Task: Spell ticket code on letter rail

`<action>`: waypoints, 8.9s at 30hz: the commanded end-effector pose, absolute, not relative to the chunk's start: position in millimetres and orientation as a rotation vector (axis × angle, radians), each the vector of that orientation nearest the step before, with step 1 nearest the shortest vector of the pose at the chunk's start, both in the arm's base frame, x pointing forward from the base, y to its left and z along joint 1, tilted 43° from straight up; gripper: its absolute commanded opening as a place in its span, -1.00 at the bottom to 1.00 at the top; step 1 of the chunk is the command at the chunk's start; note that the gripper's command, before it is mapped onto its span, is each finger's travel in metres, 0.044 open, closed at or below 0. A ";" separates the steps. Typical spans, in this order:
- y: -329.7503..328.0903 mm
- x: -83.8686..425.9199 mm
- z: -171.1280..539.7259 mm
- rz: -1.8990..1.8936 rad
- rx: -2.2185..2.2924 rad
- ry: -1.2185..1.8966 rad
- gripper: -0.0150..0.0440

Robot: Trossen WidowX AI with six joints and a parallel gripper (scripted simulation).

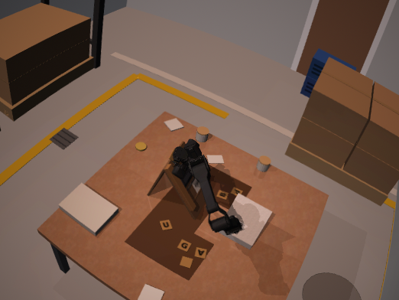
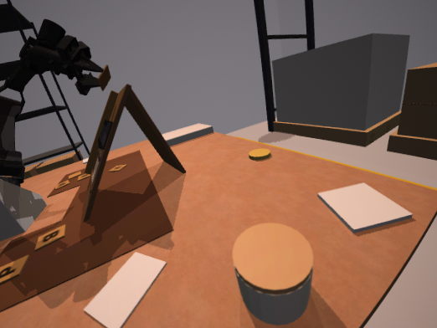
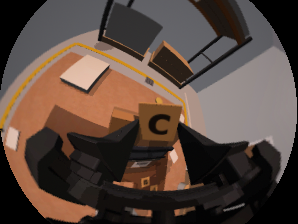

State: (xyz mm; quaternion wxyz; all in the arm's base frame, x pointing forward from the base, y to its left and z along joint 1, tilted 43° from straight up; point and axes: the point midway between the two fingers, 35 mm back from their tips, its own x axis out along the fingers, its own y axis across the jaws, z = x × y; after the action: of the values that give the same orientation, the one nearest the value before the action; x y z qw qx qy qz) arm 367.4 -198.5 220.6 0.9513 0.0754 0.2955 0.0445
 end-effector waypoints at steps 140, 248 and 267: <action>-297.8 347.9 -65.2 0.340 0.659 0.531 -0.49; -259.5 340.5 -33.2 0.341 0.663 0.531 -0.49; -252.4 339.2 -27.2 0.341 0.663 0.531 -0.49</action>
State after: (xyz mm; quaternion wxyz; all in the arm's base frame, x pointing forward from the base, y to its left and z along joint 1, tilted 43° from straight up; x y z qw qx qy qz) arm 339.5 -253.5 -29.3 0.8968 0.3204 0.2562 0.1657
